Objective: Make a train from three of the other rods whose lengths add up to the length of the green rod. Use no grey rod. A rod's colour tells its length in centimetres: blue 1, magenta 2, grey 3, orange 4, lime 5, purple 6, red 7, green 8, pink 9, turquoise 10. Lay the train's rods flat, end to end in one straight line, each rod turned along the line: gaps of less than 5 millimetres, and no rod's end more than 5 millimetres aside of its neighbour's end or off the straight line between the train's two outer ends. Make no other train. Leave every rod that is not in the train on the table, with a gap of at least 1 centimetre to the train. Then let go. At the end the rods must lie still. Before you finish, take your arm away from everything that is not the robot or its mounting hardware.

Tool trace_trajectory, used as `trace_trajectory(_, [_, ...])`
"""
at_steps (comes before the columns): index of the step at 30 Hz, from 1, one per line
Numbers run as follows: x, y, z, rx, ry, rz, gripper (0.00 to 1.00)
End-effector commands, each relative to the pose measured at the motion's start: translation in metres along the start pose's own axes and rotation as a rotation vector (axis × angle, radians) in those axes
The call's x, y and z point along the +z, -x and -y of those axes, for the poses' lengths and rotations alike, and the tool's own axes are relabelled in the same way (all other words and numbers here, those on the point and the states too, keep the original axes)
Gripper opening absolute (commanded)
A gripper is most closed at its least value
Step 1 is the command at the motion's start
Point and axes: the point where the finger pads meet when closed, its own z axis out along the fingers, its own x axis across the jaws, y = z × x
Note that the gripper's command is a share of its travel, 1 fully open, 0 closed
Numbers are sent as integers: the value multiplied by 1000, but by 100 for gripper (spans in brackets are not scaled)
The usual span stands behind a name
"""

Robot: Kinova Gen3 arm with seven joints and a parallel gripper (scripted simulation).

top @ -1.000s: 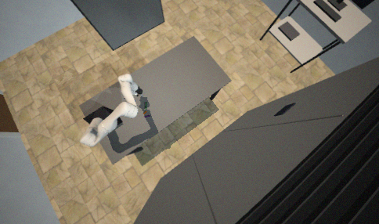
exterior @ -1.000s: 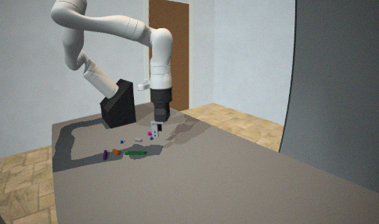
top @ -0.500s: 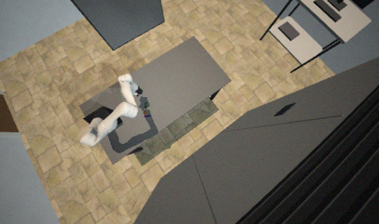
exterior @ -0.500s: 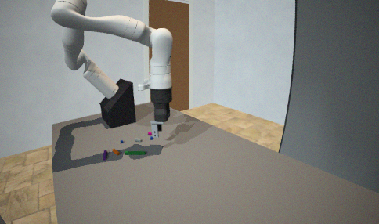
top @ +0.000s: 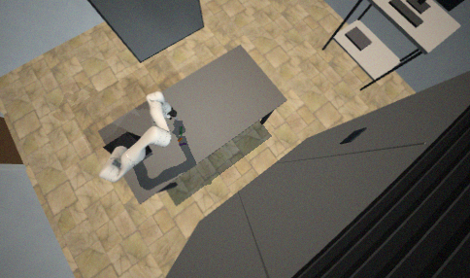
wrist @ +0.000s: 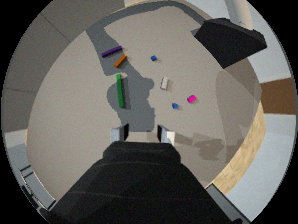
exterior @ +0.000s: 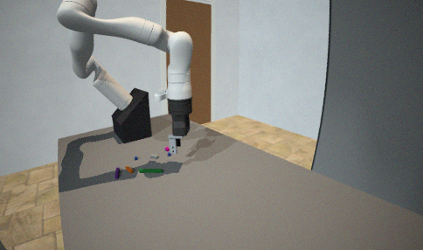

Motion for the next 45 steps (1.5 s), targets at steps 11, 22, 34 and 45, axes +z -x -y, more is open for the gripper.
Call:
trace_trajectory(11, [-1,0,1,11,-5,1,100])
trace_trajectory(22, [-1,0,1,11,-5,1,100])
trace_trajectory(34, [-1,-1,2,26,-6,1,100])
trace_trajectory(45, [-1,-7,5,98,-6,2,100])
